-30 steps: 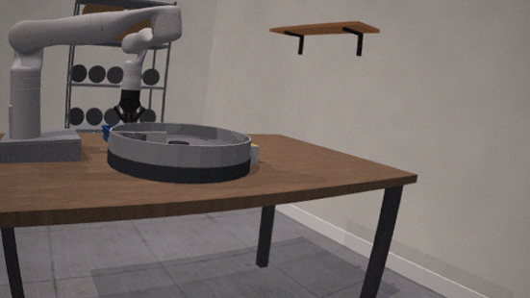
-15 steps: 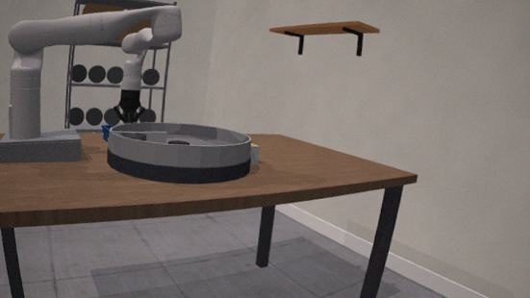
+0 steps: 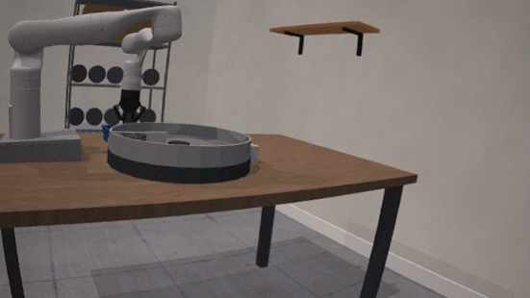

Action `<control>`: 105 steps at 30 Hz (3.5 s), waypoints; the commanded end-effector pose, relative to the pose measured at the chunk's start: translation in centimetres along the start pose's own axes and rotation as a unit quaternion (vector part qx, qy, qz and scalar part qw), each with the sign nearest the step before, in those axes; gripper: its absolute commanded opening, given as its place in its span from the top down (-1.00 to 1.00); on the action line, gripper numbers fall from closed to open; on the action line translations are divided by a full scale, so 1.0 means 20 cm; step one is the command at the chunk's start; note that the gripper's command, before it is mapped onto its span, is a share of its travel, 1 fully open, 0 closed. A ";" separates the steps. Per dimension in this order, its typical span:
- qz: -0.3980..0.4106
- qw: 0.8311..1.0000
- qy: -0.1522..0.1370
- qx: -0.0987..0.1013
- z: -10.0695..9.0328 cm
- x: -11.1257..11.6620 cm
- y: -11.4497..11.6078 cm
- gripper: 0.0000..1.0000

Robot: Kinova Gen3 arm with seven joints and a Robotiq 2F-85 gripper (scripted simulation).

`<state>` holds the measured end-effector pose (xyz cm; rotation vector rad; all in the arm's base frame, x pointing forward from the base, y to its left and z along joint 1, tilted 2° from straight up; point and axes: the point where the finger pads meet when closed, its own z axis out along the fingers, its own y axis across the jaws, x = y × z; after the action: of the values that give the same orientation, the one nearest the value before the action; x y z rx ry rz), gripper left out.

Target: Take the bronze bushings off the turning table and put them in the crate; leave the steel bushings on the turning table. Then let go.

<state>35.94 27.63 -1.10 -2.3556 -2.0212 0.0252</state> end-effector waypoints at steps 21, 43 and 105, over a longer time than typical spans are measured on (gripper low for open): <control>0.000 1.000 0.000 -0.001 0.00 0.00 0.00 0.61; 0.000 1.000 0.000 -0.001 0.00 0.00 0.00 0.61; 0.001 1.000 0.001 -0.002 -0.05 0.01 0.00 0.61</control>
<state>36.02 27.68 -0.35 -2.3577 -2.0215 0.0193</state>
